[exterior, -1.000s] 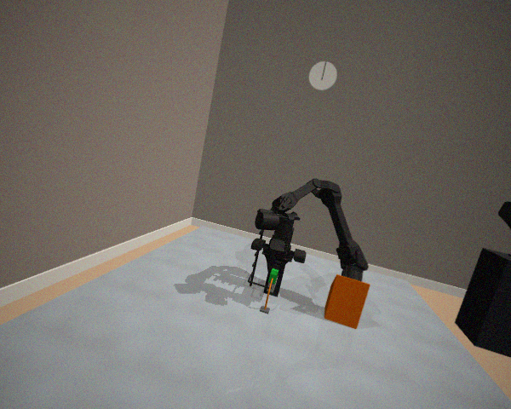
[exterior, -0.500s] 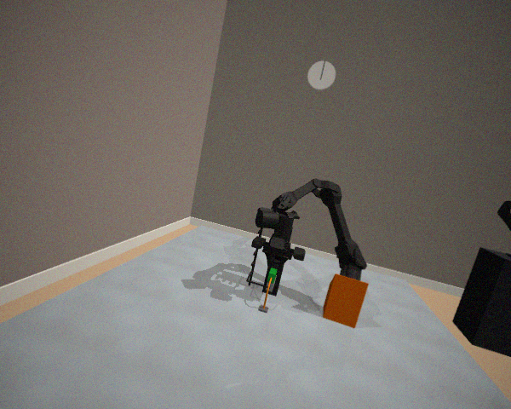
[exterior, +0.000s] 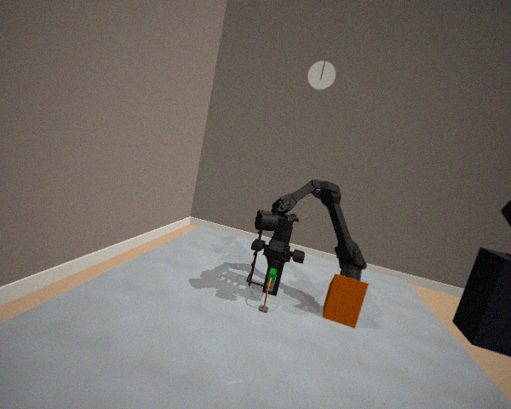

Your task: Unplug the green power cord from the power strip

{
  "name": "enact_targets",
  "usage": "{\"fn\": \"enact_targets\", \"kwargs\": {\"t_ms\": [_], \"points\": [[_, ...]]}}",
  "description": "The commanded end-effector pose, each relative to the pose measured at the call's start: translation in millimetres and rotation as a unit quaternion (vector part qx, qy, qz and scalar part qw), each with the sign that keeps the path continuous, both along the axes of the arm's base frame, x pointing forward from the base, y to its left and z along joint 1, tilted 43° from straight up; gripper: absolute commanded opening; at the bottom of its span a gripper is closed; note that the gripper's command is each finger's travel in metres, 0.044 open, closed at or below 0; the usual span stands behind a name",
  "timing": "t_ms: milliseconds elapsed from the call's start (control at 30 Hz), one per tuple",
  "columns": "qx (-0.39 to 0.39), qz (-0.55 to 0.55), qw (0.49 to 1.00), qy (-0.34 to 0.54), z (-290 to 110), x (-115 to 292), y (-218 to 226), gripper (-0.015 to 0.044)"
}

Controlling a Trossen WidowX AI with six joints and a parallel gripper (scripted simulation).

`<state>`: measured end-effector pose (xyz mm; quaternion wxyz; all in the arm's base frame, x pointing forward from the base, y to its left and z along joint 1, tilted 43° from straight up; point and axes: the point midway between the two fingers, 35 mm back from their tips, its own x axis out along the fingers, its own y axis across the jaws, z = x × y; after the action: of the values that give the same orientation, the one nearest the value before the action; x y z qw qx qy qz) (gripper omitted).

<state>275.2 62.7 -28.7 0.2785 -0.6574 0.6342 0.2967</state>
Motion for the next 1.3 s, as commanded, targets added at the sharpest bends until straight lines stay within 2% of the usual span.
{"fn": "enact_targets", "kwargs": {"t_ms": [0,200,900,1267], "points": [[0.000,0.000,1.000,-0.001,0,0,0,0.0035],[0.000,0.000,1.000,-0.001,0,0,1,0.0000],[0.002,0.001,1.000,0.000,-19,1,26,0.0000],[-0.001,0.002,1.000,0.002,-16,1,20,0.0289]]}}
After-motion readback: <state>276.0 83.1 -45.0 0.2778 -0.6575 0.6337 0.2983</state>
